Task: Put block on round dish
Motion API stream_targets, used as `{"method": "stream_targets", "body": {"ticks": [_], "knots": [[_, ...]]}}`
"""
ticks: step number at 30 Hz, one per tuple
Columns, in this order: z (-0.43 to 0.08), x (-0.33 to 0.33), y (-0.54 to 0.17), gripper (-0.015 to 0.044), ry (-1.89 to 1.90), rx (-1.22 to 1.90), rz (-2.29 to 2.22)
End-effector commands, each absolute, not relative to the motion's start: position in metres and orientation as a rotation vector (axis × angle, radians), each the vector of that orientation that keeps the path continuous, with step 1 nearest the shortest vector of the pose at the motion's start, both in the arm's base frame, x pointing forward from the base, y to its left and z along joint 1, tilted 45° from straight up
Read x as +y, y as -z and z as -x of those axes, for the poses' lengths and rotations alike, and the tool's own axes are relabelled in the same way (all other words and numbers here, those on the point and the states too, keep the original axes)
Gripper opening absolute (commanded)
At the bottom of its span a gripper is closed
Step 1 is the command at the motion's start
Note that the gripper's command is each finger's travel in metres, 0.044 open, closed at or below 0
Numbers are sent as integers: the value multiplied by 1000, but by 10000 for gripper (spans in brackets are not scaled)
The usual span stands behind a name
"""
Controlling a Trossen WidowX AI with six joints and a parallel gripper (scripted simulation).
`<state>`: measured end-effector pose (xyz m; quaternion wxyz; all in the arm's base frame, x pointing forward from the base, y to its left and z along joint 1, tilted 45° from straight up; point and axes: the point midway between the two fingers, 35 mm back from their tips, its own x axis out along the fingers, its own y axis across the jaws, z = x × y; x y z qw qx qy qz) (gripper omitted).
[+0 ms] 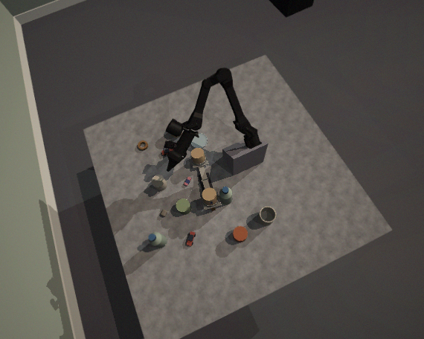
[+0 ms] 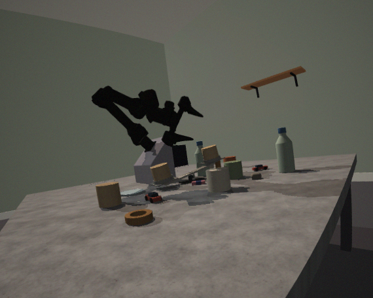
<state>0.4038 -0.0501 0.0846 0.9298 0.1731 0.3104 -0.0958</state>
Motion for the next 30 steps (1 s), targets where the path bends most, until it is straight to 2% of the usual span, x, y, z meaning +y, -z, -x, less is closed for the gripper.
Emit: {"method": "stream_targets", "body": {"ticks": [1,17,30], "knots": [[-385,-22,-55,440,243,764,-370],[-304,45,2,440,417,1054,-213],[-236,61,11,440,550,1089,86]]}}
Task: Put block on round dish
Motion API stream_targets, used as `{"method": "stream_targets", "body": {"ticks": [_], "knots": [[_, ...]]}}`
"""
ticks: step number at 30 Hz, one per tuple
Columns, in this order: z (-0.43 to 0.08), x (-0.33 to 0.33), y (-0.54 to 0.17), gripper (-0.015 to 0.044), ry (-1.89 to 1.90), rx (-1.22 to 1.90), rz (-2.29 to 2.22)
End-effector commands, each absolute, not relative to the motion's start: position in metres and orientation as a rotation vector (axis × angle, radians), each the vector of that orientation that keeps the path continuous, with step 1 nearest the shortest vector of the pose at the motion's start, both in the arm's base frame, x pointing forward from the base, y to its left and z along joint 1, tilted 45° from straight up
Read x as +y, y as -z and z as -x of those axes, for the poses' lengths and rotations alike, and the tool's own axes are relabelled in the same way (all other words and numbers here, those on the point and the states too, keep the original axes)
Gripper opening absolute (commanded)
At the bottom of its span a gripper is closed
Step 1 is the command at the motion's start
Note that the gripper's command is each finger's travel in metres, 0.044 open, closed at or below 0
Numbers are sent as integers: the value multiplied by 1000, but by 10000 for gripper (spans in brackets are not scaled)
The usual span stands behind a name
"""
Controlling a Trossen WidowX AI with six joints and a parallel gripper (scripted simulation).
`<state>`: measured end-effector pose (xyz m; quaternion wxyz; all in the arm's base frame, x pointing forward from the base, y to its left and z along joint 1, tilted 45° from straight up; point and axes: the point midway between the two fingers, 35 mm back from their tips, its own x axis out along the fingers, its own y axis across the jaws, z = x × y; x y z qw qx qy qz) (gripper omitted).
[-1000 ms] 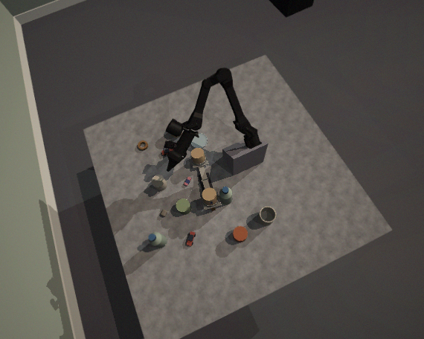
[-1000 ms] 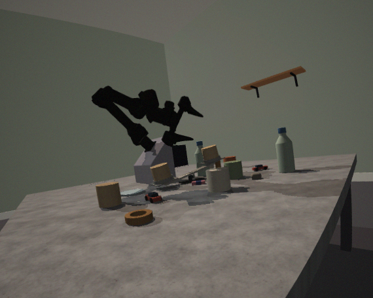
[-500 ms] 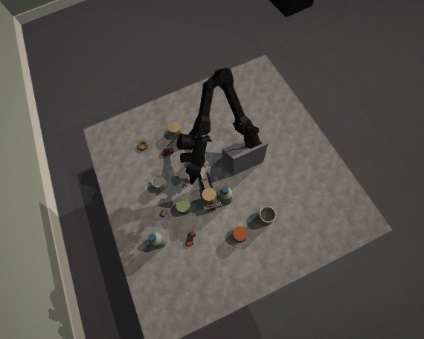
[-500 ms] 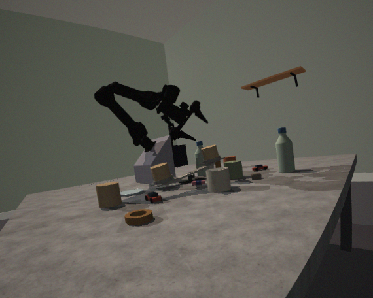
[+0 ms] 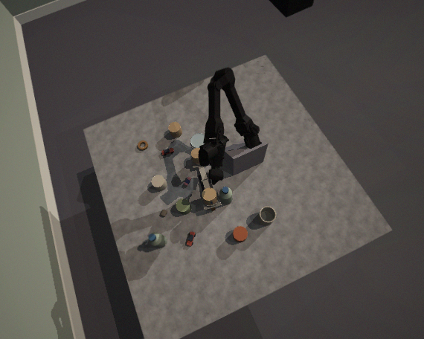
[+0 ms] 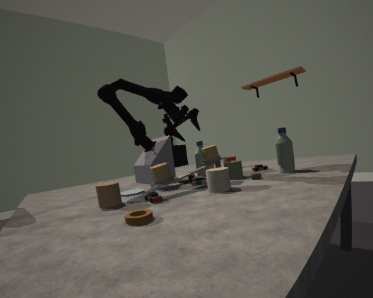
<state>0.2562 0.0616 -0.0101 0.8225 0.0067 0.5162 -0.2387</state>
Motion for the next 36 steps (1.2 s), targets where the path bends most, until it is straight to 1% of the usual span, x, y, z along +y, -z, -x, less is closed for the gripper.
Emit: {"method": "stream_targets", "body": {"ticks": [1,12,23,31,36], "knots": [[-232,61,10,440,557,1083,112],[-196,60,-7,440,586,943,395],[-178,66,-36,440,520,712,634],[-178,66,-37,440,519,712,641],[-187,58,-36,440,527,821,735]]}}
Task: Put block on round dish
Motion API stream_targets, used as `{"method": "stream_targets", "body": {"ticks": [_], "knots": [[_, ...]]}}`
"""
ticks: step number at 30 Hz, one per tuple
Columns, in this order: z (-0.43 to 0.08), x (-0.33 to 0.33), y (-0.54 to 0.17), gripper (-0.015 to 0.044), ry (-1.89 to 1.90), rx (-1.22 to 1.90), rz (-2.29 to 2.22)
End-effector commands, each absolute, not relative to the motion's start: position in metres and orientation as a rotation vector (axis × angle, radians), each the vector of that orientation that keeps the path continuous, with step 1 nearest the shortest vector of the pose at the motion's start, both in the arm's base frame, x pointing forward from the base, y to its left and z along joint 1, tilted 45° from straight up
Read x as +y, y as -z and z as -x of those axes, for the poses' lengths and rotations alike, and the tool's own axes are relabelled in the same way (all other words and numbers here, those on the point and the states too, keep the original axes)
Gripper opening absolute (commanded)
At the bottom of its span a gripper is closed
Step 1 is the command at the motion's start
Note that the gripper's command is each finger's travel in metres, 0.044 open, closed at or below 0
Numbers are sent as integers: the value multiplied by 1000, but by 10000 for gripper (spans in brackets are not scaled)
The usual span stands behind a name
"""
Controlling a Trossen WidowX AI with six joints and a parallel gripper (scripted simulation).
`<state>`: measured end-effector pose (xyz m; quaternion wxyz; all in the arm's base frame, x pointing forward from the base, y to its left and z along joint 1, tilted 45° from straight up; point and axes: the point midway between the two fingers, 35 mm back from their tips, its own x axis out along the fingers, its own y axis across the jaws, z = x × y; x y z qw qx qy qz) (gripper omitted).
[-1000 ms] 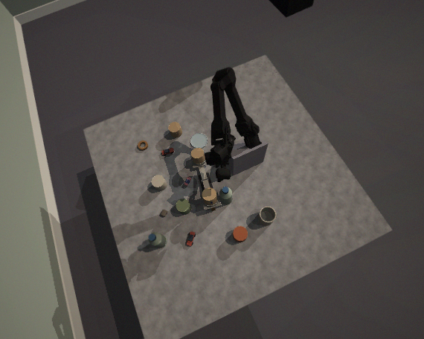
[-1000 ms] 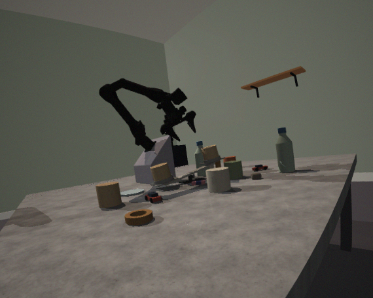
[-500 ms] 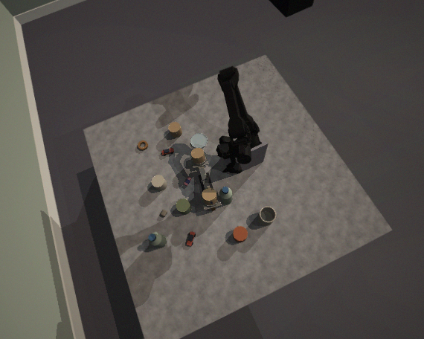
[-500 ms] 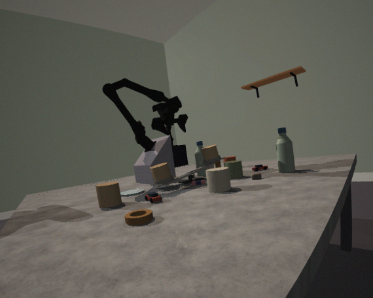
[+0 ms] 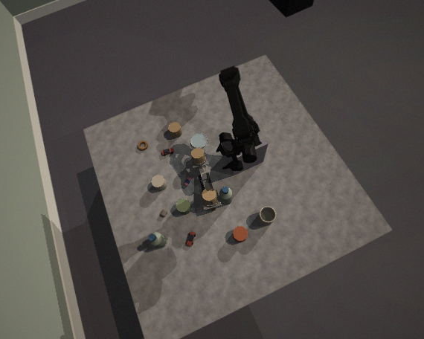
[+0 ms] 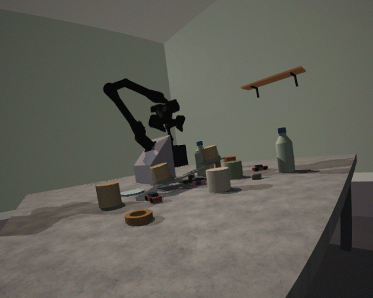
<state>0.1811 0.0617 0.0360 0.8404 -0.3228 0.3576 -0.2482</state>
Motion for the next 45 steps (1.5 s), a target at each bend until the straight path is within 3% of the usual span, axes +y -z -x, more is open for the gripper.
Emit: {"method": "stream_targets", "body": {"ticks": [1,23,45], "knots": [[-189,56,-36,440,527,847,755],[-234,-3,-44,440,287,1397,1189],[-261,-102,-68,440,-359,1777,1518]]}}
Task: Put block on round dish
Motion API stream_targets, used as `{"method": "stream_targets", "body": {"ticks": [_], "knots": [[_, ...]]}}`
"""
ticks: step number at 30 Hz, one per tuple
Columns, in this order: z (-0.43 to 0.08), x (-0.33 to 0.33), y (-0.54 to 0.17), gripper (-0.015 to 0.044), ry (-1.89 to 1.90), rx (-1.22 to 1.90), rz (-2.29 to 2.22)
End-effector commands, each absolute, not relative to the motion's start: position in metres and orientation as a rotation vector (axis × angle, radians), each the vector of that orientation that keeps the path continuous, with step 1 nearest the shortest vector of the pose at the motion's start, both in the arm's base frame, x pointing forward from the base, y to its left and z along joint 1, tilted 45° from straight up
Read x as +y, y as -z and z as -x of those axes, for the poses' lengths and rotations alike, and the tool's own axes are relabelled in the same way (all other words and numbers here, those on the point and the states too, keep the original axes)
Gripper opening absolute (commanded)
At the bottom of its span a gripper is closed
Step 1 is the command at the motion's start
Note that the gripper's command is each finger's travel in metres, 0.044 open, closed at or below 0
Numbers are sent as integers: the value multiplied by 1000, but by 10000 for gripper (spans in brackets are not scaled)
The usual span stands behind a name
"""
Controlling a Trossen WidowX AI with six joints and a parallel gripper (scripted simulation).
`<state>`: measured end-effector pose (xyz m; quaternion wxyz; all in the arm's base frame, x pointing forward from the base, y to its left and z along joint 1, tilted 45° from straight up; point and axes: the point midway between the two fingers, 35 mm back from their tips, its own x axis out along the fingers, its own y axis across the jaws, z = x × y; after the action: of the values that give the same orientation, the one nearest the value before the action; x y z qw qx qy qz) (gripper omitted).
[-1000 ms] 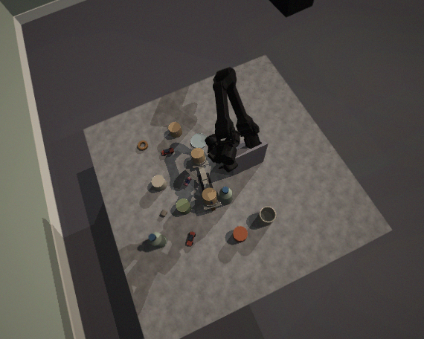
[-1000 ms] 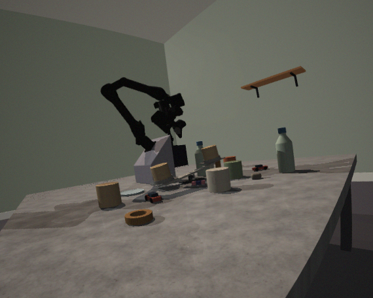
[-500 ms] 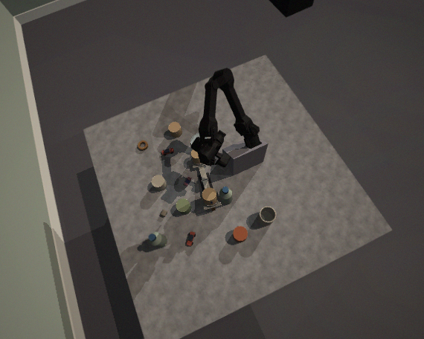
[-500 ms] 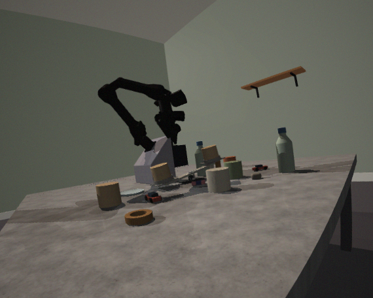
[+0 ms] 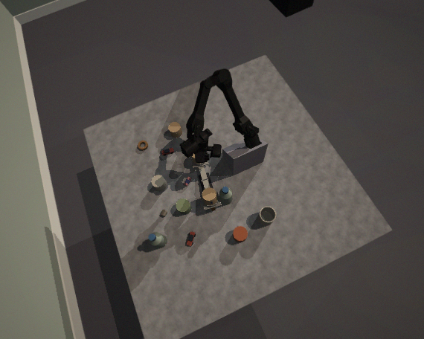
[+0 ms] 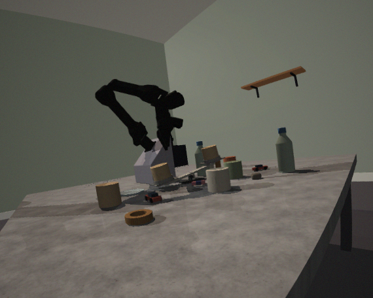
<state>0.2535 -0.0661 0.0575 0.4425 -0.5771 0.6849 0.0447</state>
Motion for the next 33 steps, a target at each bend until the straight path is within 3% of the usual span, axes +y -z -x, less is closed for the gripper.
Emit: {"method": "stream_targets", "body": {"ticks": [1,33], "knots": [[-261,-107,-69,440,-395,1786,1531],[-260,-146,-55,440,-523,1811,1573]]}}
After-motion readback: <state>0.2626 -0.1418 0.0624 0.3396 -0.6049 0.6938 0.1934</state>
